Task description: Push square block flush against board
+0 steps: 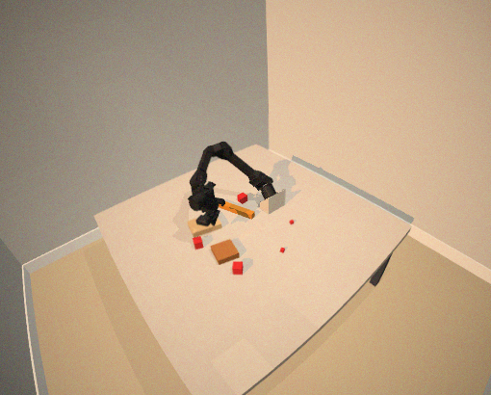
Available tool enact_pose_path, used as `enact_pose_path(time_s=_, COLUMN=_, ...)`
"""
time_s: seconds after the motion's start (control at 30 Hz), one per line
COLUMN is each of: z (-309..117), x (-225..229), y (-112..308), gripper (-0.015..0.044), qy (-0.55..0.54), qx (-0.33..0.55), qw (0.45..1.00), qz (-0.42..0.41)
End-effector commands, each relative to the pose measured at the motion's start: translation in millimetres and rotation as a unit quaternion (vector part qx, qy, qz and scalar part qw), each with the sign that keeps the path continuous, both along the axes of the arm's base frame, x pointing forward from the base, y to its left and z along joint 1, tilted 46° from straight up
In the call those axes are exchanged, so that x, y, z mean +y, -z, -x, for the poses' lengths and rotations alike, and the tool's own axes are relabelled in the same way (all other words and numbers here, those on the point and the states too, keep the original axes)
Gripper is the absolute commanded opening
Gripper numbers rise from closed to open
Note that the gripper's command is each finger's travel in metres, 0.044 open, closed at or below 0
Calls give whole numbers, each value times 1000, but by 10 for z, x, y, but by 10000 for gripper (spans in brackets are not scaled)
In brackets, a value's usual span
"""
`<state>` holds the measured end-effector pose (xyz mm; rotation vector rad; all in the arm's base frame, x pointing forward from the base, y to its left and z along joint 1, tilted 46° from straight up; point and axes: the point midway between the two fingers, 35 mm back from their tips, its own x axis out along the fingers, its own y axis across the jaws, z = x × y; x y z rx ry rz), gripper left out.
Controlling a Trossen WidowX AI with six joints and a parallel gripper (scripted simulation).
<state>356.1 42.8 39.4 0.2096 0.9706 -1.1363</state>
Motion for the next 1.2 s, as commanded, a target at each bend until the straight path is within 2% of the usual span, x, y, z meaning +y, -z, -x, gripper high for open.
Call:
enact_pose_path(time_s=0.0, z=-58, x=-247, y=-233, gripper=0, qy=57, qx=-53, qw=997, qz=-1)
enact_pose_path(time_s=0.6, z=20, x=-1198, y=-1108, gripper=0, qy=265, qx=-251, qw=931, qz=1)
enact_pose_path(time_s=0.8, z=18, x=-1228, y=-1095, gripper=0, qy=267, qx=-253, qw=930, qz=2)
enact_pose_path(time_s=0.93, z=-16, x=-1581, y=-765, gripper=0, qy=267, qx=-253, qw=930, qz=3)
enact_pose_path(time_s=1.17, z=-18, x=-1599, y=-740, gripper=0, qy=266, qx=-254, qw=930, qz=3)
